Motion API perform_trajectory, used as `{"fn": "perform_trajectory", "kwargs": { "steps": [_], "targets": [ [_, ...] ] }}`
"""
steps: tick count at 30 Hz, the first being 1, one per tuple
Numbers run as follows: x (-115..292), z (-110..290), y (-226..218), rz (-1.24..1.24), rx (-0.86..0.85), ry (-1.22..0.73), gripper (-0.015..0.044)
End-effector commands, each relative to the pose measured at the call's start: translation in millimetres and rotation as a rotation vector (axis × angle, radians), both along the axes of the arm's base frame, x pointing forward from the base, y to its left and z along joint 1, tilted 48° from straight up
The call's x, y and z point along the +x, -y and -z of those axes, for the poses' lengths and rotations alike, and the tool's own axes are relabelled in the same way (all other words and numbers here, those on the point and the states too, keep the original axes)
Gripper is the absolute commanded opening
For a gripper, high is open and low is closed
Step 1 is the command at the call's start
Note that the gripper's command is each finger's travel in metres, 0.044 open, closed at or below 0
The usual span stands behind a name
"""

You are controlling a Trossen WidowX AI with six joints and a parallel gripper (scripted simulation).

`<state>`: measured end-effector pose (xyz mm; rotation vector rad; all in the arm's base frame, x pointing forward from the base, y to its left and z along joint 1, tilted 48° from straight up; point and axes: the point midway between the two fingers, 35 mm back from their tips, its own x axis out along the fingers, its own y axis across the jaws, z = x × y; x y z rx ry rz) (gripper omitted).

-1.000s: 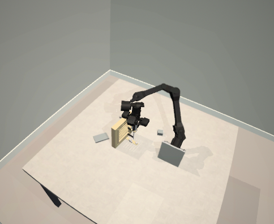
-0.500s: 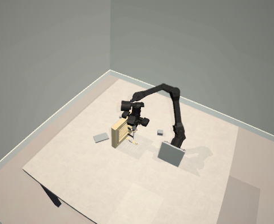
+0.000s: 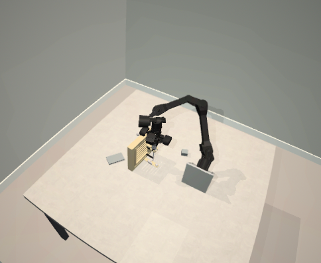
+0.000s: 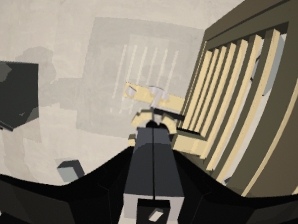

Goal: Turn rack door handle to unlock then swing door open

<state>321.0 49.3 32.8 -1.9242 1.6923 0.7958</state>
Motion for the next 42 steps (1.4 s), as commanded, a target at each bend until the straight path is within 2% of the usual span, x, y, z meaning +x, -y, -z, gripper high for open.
{"fn": "perform_trajectory", "kwargs": {
  "steps": [1,42],
  "targets": [
    [0,0,0,0.007,-0.002,0.008,0.0024],
    [-42,25,-19,0.503,0.057,0.535,0.0024]
  ]
}}
